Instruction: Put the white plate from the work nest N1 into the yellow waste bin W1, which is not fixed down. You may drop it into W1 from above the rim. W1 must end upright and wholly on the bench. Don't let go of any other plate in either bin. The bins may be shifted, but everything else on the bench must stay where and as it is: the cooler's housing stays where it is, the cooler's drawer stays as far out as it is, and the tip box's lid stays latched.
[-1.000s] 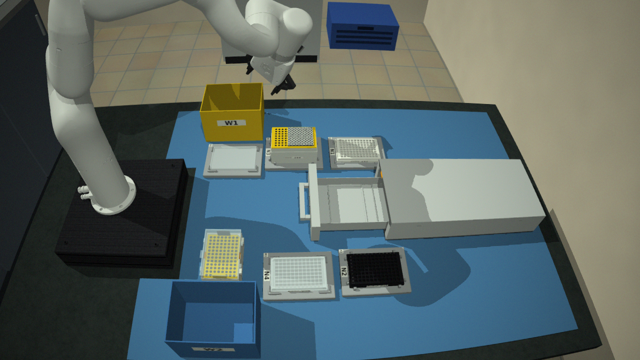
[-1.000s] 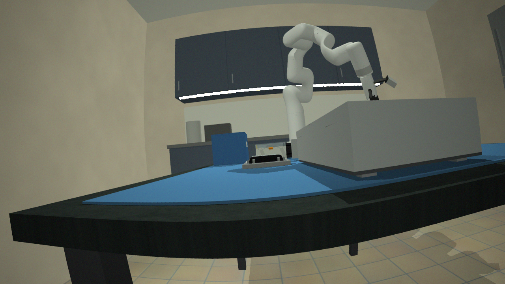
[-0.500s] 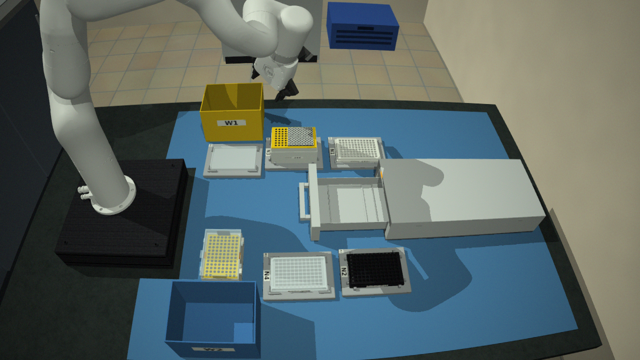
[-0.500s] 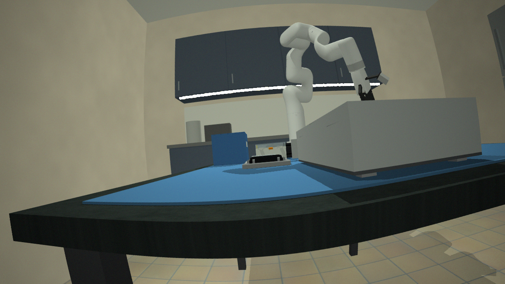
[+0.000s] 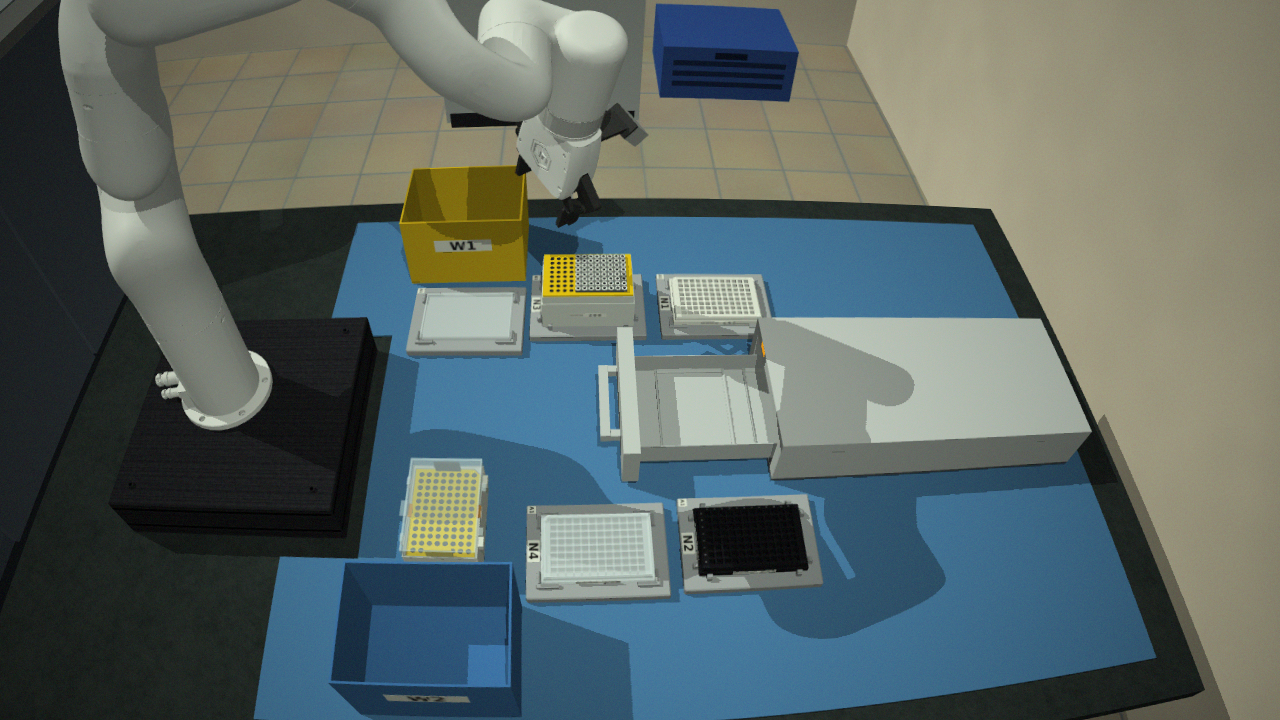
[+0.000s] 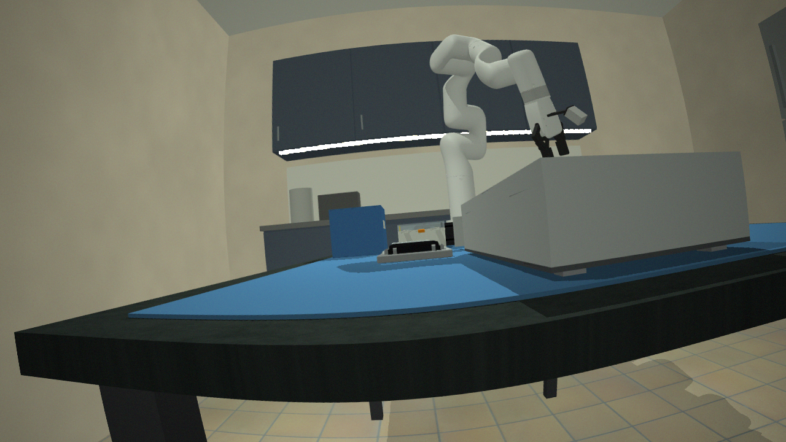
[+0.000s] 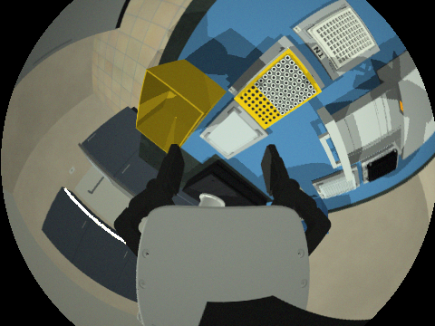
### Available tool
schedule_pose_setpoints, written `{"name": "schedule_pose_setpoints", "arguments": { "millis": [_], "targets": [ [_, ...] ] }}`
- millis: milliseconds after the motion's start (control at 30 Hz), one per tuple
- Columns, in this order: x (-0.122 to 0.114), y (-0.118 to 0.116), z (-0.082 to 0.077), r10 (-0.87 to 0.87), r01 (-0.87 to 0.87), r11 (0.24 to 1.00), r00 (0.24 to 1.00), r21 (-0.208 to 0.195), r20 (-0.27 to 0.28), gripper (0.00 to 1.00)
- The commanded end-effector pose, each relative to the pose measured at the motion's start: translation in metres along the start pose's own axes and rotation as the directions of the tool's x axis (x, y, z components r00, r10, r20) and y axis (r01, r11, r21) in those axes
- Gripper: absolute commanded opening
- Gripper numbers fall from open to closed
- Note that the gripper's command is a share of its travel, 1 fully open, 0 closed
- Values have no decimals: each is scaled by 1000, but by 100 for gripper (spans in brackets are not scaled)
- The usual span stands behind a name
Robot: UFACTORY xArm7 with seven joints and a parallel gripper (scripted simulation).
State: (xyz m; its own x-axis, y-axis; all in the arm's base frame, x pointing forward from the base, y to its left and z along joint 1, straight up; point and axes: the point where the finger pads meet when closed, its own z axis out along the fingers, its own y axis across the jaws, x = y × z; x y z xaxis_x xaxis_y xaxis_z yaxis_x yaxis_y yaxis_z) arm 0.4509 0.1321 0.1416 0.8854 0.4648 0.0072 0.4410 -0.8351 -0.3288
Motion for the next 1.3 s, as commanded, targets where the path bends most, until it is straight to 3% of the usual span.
{"name": "schedule_pose_setpoints", "arguments": {
  "millis": [0, 167, 267, 400, 500, 867, 967, 1267],
  "targets": [
    [-7, 14, -11, 68, -68, 997, 998, -38, -11, 100],
    [-14, 26, -19, 98, -99, 994, 995, -53, -16, 100],
    [-21, 36, -26, 185, -187, 978, 982, -96, -33, 100],
    [-31, 51, -36, 186, -189, 977, 982, -97, -33, 100],
    [-39, 61, -43, 270, -276, 951, 961, -138, -56, 100],
    [-64, 90, -63, 356, -365, 914, 931, -177, -85, 100],
    [-73, 100, -70, 431, -447, 870, 894, -210, -118, 100],
    [-99, 123, -88, 507, -531, 813, 847, -240, -158, 100]
  ]
}}
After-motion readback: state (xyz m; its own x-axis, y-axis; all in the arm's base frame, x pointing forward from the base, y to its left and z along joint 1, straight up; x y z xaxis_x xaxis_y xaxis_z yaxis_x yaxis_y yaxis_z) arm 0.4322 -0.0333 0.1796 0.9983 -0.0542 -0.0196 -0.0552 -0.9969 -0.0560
